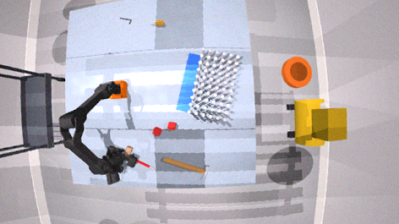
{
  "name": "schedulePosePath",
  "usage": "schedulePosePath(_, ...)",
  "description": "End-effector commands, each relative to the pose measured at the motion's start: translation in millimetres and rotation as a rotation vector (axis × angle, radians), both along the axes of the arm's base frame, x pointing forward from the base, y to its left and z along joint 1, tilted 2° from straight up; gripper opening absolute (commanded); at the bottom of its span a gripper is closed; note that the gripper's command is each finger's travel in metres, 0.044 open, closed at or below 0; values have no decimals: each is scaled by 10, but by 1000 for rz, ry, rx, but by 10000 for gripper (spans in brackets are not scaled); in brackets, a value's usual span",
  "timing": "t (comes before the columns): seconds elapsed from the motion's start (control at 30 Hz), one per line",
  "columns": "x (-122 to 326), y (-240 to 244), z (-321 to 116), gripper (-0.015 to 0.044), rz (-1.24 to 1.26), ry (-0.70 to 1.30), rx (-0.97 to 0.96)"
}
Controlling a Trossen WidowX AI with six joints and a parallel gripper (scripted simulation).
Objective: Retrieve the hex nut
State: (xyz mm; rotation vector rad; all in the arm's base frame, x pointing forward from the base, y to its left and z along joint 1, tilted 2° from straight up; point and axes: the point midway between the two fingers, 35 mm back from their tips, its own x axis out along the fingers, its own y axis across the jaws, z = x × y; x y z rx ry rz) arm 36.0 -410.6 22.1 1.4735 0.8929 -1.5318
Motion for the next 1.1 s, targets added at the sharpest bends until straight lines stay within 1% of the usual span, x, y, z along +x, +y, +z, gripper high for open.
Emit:
schedulePosePath(0.0, 0, -1, 0, 420, 0, 0, 0)
schedulePosePath(0.03, 0, -2, 28, 440, 0, 0, 0)
schedulePosePath(0.07, 0, -4, 113, 440, 0, 0, 0)
schedulePosePath(0.17, -3, 27, 584, 440, 0, 0, 0)
schedulePosePath(0.23, -6, 45, 700, 440, 0, 0, 0)
schedulePosePath(1.0, -6, 45, 700, 440, 0, 0, 0)
schedulePosePath(1.07, -4, 42, 695, 440, 68, 12, -11)
